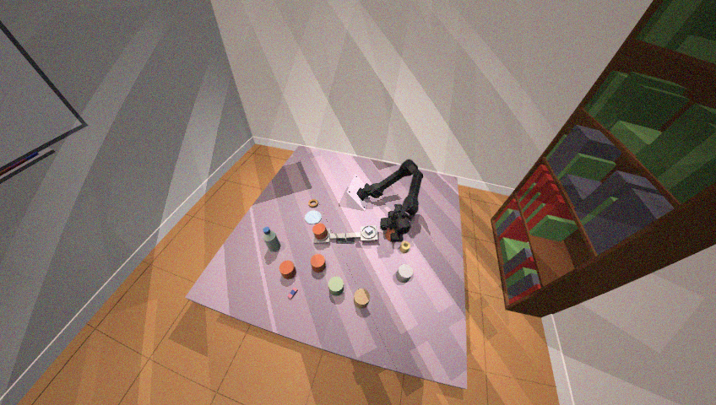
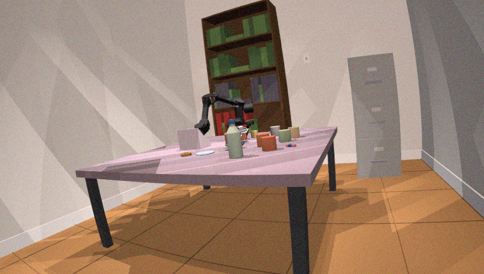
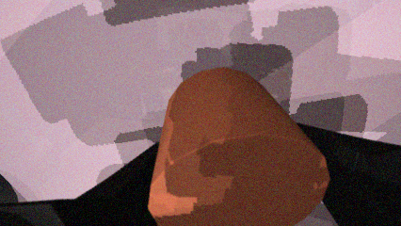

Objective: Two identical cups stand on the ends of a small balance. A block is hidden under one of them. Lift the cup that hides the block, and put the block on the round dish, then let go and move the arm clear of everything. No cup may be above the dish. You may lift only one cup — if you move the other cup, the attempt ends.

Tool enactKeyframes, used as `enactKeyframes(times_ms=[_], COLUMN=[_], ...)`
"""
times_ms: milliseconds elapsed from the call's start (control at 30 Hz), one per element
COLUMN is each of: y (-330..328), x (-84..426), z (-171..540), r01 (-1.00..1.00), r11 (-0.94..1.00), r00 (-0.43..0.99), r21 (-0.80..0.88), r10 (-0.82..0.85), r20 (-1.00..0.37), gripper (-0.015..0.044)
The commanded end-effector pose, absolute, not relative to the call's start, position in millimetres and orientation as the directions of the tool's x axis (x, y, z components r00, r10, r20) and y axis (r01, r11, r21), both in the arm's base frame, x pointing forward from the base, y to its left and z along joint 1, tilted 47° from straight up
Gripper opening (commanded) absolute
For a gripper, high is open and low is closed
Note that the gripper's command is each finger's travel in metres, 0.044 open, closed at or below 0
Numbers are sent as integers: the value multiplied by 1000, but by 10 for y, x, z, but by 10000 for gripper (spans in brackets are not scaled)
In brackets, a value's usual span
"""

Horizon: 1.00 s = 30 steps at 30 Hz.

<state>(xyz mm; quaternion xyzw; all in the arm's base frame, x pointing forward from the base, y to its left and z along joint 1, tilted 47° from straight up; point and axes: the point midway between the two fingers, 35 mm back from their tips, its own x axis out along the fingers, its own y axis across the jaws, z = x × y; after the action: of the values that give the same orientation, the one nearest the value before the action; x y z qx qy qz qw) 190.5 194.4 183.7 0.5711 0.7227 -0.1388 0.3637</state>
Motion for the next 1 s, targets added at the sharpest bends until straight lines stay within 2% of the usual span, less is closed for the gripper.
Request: enactKeyframes(times_ms=[0,467,733,967], y=[1945,1891,1549,1388], x=[1905,1919,1948,2174], z=[1841,1886,2205,2203], r01=[926,926,928,888], r11=[311,311,307,324], r00=[-84,-83,-82,-11], r21=[216,215,212,325], r10=[725,723,722,724], r20=[-684,-686,-687,-690], gripper=[79,440,440,260])
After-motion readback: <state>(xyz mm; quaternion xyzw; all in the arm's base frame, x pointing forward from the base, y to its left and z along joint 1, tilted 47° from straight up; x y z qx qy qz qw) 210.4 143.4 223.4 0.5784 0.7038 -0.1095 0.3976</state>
